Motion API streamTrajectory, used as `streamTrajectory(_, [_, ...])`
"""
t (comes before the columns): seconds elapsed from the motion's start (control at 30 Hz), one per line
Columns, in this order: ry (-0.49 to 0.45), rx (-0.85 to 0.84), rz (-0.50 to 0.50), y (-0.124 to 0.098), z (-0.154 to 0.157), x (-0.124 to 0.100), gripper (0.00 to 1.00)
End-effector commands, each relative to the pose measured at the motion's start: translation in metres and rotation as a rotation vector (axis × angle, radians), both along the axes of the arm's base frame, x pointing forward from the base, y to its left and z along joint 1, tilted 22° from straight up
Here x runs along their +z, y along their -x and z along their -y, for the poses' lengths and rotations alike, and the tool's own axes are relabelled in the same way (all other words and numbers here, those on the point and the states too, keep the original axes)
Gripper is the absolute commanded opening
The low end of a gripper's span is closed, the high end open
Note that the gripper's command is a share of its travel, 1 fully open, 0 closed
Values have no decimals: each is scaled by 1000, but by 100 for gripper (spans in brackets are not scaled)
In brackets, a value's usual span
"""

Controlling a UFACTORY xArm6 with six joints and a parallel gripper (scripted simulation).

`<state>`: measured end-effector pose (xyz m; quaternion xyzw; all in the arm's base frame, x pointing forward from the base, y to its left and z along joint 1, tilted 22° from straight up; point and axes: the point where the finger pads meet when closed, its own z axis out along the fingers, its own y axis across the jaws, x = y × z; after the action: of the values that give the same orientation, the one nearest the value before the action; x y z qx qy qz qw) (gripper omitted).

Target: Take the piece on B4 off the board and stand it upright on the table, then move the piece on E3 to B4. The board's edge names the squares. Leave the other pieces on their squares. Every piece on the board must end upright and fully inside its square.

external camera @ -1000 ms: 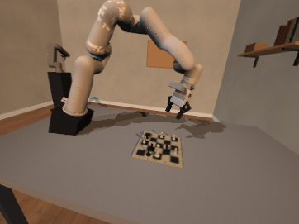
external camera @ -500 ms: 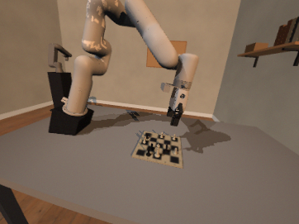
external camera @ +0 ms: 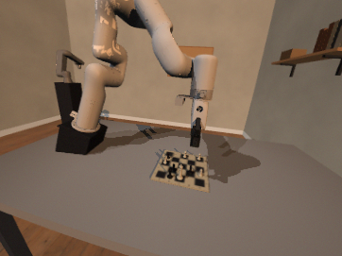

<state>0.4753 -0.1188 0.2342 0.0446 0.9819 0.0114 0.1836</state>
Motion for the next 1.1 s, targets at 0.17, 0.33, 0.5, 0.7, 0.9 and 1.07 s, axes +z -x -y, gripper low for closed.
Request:
streamTrajectory(0.17, [0,-1,6,-1,1,2,100])
streamTrajectory(0.33, [-3,-11,6,-1,1,2,100])
streamTrajectory(0.5, [-14,-38,6,-1,1,1,100])
streamTrajectory(0.7, [-66,-171,5,-2,1,0,100])
streamTrajectory(0.9, [-166,-424,3,-3,1,-4,100])
streamTrajectory(1.07, [-232,-595,2,-4,1,-6,100])
